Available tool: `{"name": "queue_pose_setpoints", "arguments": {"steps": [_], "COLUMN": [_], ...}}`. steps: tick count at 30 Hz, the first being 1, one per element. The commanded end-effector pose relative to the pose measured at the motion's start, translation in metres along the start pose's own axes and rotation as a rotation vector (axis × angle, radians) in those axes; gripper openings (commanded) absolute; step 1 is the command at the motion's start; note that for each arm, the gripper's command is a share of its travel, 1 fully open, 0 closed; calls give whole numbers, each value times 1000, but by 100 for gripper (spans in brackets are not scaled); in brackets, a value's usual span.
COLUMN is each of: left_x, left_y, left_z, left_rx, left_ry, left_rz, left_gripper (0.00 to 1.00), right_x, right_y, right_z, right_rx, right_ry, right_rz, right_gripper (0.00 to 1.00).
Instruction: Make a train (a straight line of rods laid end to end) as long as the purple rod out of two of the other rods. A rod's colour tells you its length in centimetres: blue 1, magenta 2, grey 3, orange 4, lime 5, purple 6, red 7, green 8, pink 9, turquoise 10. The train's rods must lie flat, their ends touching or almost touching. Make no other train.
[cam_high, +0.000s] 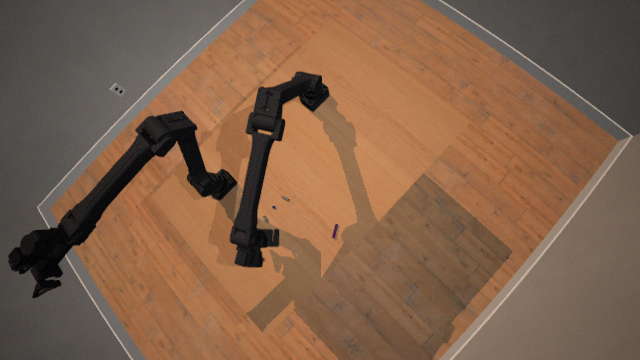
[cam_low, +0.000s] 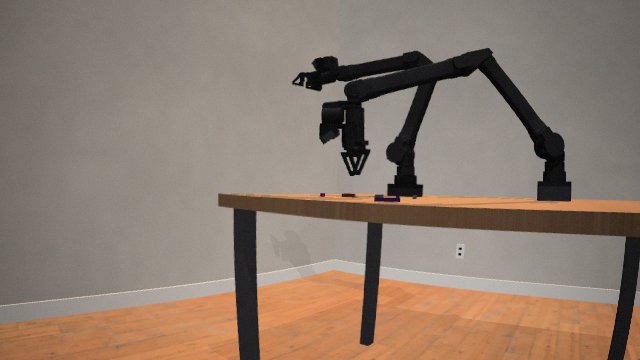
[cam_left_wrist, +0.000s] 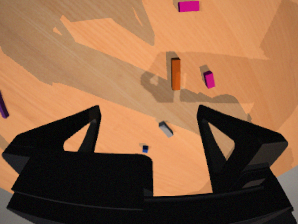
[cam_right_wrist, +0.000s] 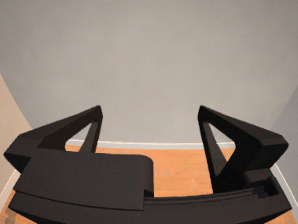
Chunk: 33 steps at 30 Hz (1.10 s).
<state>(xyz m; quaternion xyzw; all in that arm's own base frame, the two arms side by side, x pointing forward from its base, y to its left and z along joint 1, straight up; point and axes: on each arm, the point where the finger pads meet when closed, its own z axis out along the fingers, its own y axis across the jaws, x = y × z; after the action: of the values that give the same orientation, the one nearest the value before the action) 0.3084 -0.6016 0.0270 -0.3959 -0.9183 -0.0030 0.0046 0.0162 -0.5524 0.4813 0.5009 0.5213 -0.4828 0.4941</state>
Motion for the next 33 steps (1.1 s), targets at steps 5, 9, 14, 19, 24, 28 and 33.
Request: {"name": "queue_pose_setpoints", "arguments": {"steps": [5, 9, 14, 19, 24, 28, 33], "left_x": [-24, -24, -24, -27, -20, -21, -20], "left_y": [3, 3, 3, 14, 67, 98, 136], "left_z": [-26, -26, -26, -47, -30, -28, -28], "left_rx": [13, 13, 13, 22, 16, 16, 18], "left_ry": [-53, -53, -53, -83, -58, -56, -56], "left_rz": [-28, -28, -28, -64, -233, -340, -470], "left_gripper": [100, 100, 100, 100, 100, 100, 100], "right_x": [-19, -19, -19, -19, -19, -19, -19], "right_y": [-7, -7, -7, -7, -7, -7, -7], "right_z": [-9, -9, -9, -9, -9, -9, -9], "right_rx": [14, 14, 14, 14, 14, 14, 14], "right_ry": [-45, -45, -45, -45, -45, -45, -45], "right_rz": [9, 9, 9, 9, 9, 9, 9], "right_gripper": [100, 100, 100, 100, 100, 100, 100]}}
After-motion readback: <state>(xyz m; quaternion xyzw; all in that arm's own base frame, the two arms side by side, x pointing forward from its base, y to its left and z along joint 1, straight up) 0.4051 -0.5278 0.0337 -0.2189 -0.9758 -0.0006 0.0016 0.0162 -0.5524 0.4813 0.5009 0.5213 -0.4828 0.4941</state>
